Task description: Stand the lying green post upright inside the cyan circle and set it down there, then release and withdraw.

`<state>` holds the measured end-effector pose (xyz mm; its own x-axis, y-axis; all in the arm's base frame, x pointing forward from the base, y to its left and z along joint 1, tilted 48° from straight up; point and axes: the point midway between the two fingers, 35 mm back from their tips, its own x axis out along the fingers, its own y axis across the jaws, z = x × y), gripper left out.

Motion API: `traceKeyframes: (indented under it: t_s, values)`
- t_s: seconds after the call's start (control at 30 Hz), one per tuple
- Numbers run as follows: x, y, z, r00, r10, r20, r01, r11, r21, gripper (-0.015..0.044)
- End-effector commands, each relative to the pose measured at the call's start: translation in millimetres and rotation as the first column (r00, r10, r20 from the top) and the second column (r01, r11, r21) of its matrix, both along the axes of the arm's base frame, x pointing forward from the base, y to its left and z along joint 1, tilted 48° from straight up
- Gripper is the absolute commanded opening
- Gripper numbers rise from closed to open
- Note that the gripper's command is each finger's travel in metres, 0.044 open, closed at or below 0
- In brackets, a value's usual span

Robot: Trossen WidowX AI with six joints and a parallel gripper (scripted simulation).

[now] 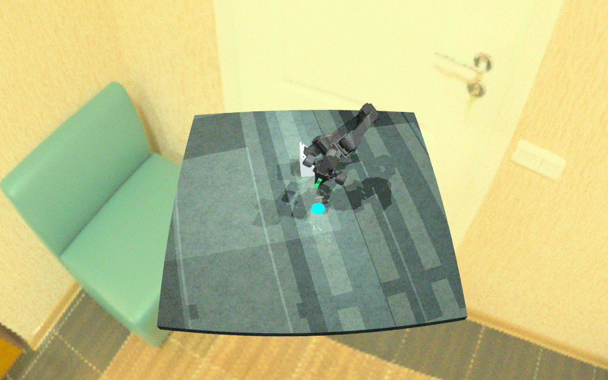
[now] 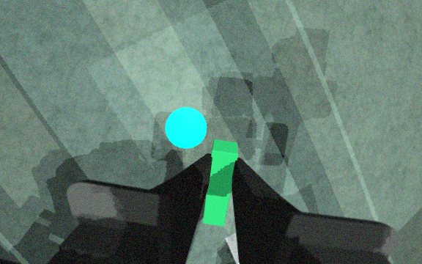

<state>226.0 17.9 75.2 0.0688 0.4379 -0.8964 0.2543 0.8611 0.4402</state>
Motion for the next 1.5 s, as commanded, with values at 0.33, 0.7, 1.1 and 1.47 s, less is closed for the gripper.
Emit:
traceKeyframes:
  t_s: [0.33,0.7,1.1,1.47]
  values:
    - [-5.3,0.7,-1.6,0.998,-0.043,0.055,0.046,0.997,-0.055,0.0023]
    - [-7.5,0.7,-2.0,0.991,-0.076,0.107,0.086,0.992,-0.089,0.0023]
    - [-9.3,0.9,-2.3,0.979,-0.112,0.168,0.132,0.984,-0.117,0.0023]
    - [-10.8,1.4,-2.5,0.963,-0.143,0.227,0.176,0.976,-0.132,0.0023]
